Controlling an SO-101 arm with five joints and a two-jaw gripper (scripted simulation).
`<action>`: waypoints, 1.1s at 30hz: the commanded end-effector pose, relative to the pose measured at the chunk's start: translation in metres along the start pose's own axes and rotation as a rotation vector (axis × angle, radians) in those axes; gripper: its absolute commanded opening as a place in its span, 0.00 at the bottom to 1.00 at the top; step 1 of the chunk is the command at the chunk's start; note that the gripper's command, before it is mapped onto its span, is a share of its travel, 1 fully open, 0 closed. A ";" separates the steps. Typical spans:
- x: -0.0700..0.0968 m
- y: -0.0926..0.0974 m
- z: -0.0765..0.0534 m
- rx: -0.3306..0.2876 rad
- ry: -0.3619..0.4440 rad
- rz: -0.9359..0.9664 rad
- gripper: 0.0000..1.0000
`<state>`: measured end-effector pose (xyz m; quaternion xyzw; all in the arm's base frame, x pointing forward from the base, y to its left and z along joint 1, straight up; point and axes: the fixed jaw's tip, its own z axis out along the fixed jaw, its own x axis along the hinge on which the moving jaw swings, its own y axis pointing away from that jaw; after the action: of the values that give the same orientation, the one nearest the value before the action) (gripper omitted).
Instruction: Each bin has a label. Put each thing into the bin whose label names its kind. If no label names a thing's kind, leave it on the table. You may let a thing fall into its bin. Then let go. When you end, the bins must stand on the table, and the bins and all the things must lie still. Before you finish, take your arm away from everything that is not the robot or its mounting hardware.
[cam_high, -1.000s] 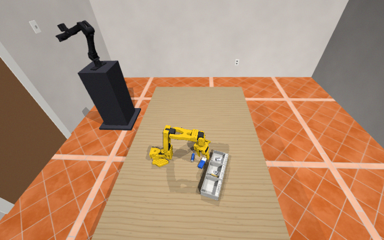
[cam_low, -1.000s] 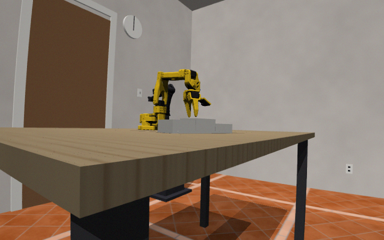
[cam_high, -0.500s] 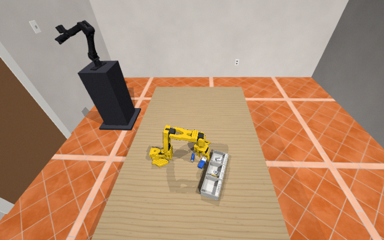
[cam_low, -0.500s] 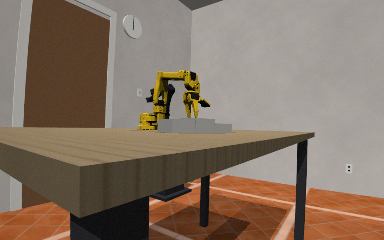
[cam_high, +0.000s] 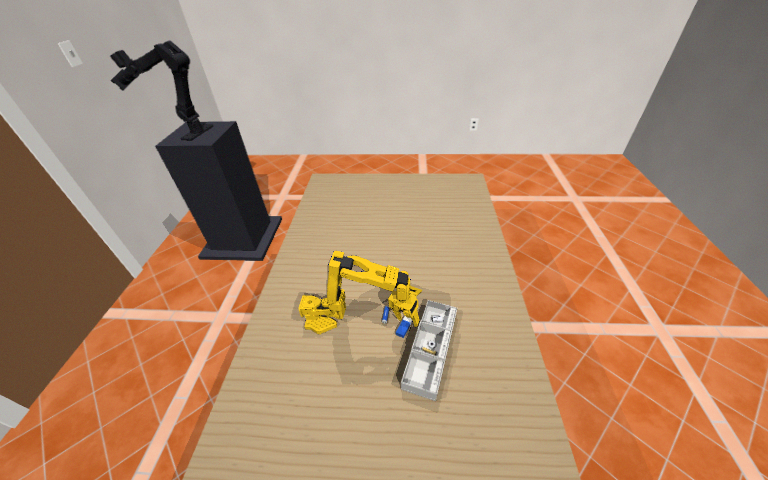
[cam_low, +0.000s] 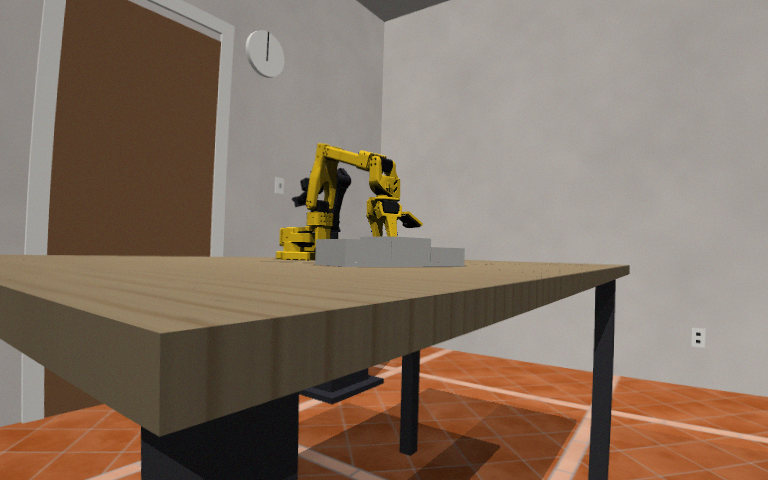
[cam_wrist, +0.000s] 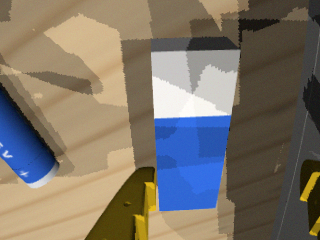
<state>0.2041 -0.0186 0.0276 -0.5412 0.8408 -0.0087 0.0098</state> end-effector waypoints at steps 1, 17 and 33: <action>0.000 -0.004 0.001 0.028 -0.010 -0.004 0.27; 0.000 -0.003 0.012 0.028 -0.010 -0.004 0.27; 0.002 0.001 0.019 -0.010 0.002 -0.003 0.27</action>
<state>0.2000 -0.0182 0.0067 -0.5412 0.8409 0.0011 -0.0024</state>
